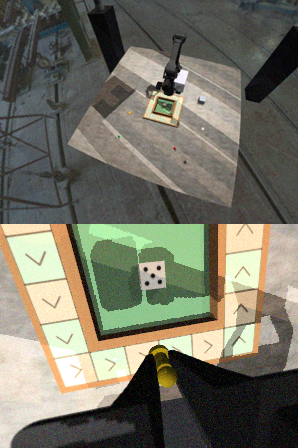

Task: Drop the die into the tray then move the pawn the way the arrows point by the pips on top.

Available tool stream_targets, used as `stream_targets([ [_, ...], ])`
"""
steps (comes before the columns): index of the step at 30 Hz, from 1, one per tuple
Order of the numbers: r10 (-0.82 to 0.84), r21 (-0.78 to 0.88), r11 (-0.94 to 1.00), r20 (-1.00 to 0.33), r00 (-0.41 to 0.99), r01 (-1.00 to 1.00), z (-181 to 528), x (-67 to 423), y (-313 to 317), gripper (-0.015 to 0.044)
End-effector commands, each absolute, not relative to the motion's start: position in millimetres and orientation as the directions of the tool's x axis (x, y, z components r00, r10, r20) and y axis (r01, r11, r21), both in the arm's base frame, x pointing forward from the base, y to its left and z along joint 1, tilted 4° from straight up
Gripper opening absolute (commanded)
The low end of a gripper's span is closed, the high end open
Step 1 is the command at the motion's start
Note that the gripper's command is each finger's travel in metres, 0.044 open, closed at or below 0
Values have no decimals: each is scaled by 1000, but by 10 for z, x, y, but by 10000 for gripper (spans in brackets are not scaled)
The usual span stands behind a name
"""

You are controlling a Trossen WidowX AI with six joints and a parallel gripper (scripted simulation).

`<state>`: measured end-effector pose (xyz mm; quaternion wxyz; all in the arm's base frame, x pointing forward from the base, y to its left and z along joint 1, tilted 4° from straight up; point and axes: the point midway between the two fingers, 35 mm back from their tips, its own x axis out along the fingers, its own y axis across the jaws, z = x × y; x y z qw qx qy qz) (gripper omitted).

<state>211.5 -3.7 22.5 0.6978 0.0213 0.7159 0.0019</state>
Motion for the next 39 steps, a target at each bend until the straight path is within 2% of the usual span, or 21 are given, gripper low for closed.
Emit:
stream_targets([
  [1, 28, 27, 999, -999, -35, 24, 134, 2030, -194, 0],
  [22, 26, 25, 999, -999, -43, 24, -183, 1592, -803, 0],
  [39, 27, 26, 999, -999, -44, 24, -539, 1557, -807, 0],
])
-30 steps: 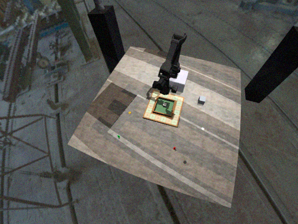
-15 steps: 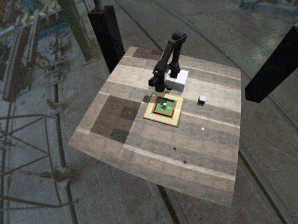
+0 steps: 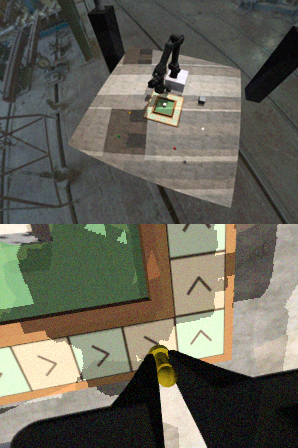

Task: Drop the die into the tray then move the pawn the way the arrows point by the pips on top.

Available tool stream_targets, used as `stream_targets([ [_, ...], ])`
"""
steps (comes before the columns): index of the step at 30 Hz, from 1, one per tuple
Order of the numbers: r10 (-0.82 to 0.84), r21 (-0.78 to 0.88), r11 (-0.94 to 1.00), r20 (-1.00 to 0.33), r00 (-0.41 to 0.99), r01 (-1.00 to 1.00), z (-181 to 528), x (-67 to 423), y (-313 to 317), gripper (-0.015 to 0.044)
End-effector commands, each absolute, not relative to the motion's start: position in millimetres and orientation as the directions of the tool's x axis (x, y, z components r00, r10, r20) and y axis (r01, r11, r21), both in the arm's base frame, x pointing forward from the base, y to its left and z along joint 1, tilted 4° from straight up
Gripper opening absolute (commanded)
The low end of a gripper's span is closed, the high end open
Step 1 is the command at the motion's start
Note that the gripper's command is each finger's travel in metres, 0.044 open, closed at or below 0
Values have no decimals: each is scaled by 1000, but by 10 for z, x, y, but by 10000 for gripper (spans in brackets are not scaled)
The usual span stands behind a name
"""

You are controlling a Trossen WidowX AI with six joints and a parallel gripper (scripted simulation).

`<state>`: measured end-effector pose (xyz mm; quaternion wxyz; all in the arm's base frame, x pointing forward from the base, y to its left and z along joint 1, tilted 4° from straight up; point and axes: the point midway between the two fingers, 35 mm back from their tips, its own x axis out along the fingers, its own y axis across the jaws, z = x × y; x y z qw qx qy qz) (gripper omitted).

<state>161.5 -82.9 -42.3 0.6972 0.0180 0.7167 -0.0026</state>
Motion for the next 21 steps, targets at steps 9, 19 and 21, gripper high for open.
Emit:
stream_targets([
  [9, 27, 26, 999, -999, -44, 24, -569, 1556, -806, 0],
  [19, 27, 26, 999, -999, -44, 24, -713, 1547, -801, 0],
  [21, 23, 22, 999, -999, -28, 29, -659, 1598, -821, 26],
])
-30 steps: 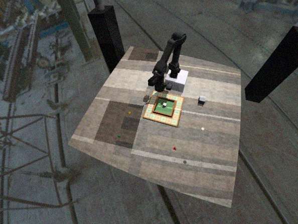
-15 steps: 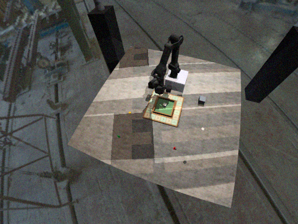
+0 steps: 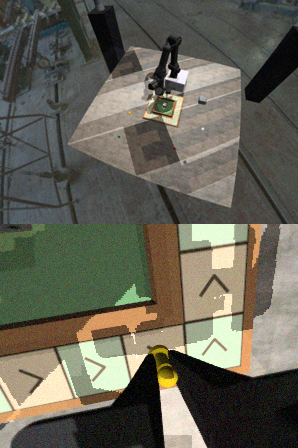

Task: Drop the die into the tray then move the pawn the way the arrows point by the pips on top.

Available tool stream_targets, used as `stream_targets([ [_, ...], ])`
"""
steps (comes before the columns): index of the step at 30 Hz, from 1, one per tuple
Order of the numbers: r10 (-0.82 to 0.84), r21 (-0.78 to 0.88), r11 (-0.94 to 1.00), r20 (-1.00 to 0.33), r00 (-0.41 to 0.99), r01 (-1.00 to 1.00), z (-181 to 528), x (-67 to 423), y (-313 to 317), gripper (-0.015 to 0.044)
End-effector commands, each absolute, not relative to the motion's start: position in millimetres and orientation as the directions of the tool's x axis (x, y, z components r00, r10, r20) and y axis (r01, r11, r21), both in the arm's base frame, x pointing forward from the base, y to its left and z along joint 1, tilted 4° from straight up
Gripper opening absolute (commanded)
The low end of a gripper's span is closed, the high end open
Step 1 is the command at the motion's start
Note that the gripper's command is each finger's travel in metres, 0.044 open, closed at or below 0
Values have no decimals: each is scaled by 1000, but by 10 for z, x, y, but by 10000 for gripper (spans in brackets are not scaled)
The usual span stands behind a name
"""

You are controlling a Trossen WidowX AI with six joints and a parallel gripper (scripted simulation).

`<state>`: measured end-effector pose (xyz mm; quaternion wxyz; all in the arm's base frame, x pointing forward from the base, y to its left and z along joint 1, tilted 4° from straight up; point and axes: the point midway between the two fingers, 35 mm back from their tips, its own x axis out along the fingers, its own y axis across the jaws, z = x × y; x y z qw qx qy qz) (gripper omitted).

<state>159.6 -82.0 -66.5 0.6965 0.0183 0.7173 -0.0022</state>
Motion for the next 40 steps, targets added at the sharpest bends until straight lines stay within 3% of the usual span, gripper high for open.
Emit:
stream_targets([
  [1, 23, 22, 999, -999, -28, 29, -659, 1598, -821, 53],
  [9, 23, 22, 999, -999, -29, 29, -640, 1602, -823, 262],
  [16, 26, 25, 999, -999, -43, 24, -161, 1622, -835, 440],
  [21, 27, 25, 999, -999, -43, 27, -51, 1657, -789, 440],
  [29, 32, 30, 998, -999, -43, 59, 661, 1694, -168, 440],
  [40, 29, 27, 998, -999, -43, 48, 591, 1714, -220, 440],
])
